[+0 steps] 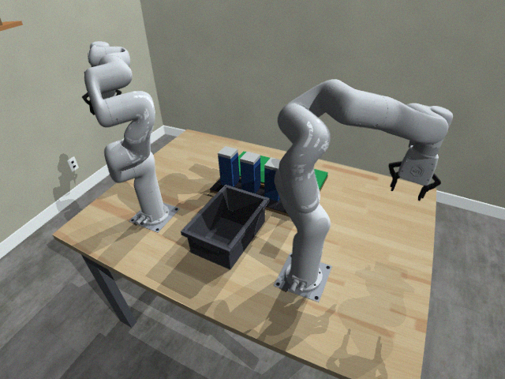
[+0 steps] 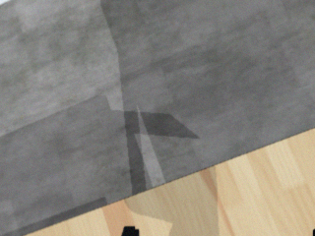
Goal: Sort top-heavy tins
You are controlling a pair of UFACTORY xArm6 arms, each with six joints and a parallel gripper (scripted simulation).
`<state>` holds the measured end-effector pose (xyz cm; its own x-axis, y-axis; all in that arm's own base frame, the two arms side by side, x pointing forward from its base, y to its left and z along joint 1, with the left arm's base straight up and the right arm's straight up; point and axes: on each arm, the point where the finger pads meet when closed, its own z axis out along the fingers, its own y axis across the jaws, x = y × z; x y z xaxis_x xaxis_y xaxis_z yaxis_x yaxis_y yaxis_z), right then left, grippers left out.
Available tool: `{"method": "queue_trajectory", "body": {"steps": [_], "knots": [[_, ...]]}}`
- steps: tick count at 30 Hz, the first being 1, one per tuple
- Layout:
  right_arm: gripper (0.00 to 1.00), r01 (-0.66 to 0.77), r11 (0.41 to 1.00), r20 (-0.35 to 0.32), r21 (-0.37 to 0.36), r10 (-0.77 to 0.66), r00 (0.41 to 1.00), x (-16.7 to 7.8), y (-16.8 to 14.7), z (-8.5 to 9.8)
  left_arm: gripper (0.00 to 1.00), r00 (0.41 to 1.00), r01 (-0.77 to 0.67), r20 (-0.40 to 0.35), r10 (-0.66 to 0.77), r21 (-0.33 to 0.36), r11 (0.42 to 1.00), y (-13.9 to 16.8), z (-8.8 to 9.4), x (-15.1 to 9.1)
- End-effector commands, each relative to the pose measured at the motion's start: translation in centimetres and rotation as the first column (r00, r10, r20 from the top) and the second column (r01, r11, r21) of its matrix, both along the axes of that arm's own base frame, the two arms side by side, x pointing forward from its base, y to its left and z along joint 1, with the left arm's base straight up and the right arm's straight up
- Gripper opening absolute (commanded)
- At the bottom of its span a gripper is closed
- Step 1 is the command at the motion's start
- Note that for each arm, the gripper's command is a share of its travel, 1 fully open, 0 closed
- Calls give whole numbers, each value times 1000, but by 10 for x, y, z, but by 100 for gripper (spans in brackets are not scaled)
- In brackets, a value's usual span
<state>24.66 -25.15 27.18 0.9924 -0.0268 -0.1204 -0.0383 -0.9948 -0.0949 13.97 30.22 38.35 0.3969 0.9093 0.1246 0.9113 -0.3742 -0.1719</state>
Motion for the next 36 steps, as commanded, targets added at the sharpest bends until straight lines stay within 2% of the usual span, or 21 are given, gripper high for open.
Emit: {"method": "queue_trajectory", "body": {"steps": [1,14,17,36], "knots": [[100,63,998,6,-17,-63,998,1,-5,-1,100,1000,0,2,0,4,1000,0,2,0],[100,299,952,29,-60,-297,954,5,-20,-8,100,1000,0,2,0,4,1000,0,2,0],[100,315,947,32,-63,-313,949,5,-21,-8,100,1000,0,2,0,4,1000,0,2,0],[100,595,798,77,-96,-590,803,8,-42,-18,100,1000,0,2,0,4,1000,0,2,0]]}}
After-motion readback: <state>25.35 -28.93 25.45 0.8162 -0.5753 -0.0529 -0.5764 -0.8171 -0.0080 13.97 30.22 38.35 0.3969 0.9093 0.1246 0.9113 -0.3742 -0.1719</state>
